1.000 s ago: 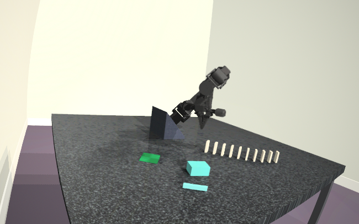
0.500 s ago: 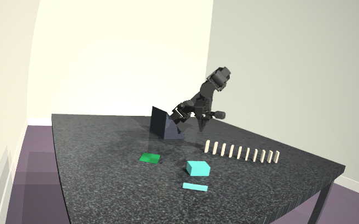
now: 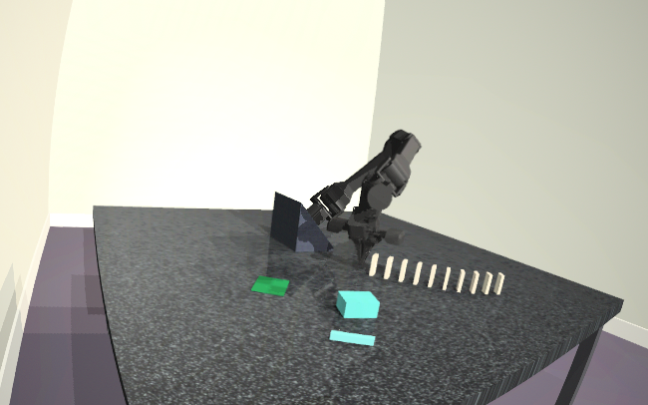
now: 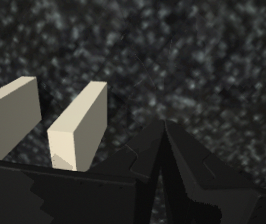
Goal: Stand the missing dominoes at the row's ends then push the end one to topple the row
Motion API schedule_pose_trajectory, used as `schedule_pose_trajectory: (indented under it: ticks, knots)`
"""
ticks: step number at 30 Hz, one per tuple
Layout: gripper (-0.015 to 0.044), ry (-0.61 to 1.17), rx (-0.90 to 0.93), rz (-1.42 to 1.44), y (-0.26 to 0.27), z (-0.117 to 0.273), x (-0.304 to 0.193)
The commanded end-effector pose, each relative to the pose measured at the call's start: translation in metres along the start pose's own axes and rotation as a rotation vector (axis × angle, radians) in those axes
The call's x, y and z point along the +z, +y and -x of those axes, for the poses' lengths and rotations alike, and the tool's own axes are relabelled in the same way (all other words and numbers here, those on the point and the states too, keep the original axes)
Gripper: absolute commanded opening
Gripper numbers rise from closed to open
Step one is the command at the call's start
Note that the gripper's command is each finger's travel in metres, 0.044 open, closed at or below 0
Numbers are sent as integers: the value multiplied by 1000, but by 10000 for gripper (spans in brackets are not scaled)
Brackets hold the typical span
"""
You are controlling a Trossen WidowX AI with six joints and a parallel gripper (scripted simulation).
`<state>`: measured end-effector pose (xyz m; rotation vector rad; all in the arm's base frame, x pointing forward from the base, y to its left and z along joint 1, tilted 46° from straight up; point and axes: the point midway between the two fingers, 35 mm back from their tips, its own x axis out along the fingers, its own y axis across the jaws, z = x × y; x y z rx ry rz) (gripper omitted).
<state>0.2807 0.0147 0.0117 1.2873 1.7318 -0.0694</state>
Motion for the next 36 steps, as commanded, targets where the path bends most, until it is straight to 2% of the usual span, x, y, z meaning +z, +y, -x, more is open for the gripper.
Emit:
schedule_pose_trajectory:
  ticks: [1, 17, 26, 36]
  knots:
    - [0, -1, 3, 0, 7, 0, 1]
    - [0, -5, 1, 3, 27, 1, 2]
    - [0, -5, 3, -1, 52, 57, 2]
    - [0, -1, 4, 1, 54, 60, 1]
